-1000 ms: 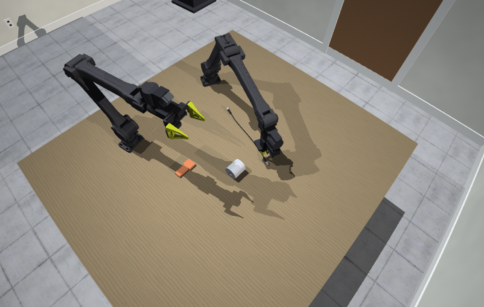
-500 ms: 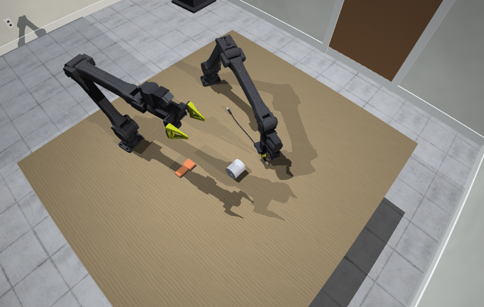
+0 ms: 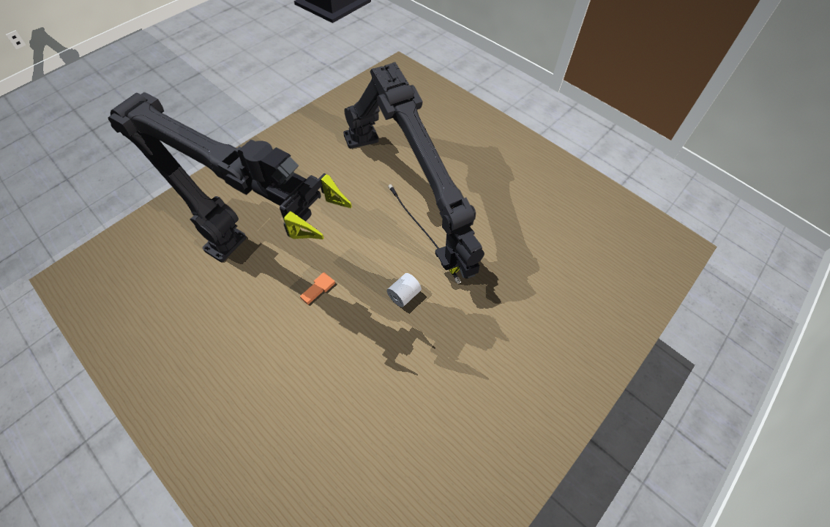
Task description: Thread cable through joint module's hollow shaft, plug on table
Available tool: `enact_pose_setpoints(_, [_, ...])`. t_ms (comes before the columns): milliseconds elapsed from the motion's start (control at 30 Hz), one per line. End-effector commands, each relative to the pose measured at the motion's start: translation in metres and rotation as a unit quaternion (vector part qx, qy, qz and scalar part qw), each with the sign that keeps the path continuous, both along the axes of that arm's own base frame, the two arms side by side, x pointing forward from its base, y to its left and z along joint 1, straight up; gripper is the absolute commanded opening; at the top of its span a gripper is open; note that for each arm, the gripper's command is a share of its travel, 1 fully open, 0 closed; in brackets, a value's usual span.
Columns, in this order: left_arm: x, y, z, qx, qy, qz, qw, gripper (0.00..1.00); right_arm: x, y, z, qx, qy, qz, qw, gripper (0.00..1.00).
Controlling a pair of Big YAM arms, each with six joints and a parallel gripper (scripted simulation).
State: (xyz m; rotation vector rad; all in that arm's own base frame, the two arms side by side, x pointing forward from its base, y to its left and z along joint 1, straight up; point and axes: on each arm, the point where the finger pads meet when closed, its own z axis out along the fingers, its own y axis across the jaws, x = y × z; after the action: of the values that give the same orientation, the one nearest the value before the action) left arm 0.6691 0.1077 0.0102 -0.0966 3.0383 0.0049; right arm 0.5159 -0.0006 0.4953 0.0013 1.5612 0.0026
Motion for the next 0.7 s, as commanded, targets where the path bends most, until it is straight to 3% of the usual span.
enact_pose_setpoints(0, [-0.002,-0.009,-0.004,0.0,0.007,-0.003,1.0,0.0,0.002,-0.006,0.024,0.004,-0.017,-0.006,1.0,0.96])
enact_pose_setpoints(400, [-0.002,-0.009,-0.004,0.0,0.007,-0.003,1.0,0.0,0.002,-0.006,0.024,0.004,-0.017,-0.006,1.0,0.96])
enact_pose_setpoints(467, [0.014,-0.007,0.036,0.005,-0.026,-0.002,1.0,0.0,0.002,-0.006,0.024,0.004,-0.017,-0.006,1.0,0.96])
enact_pose_setpoints(533, [0.028,-0.005,0.058,0.008,-0.048,-0.001,0.999,0.0,0.002,-0.006,0.024,0.004,-0.017,-0.006,1.0,0.96])
enact_pose_setpoints(667, [0.029,-0.004,0.065,0.007,-0.049,-0.001,0.999,0.0,0.002,-0.006,0.024,0.004,-0.017,-0.006,1.0,0.96])
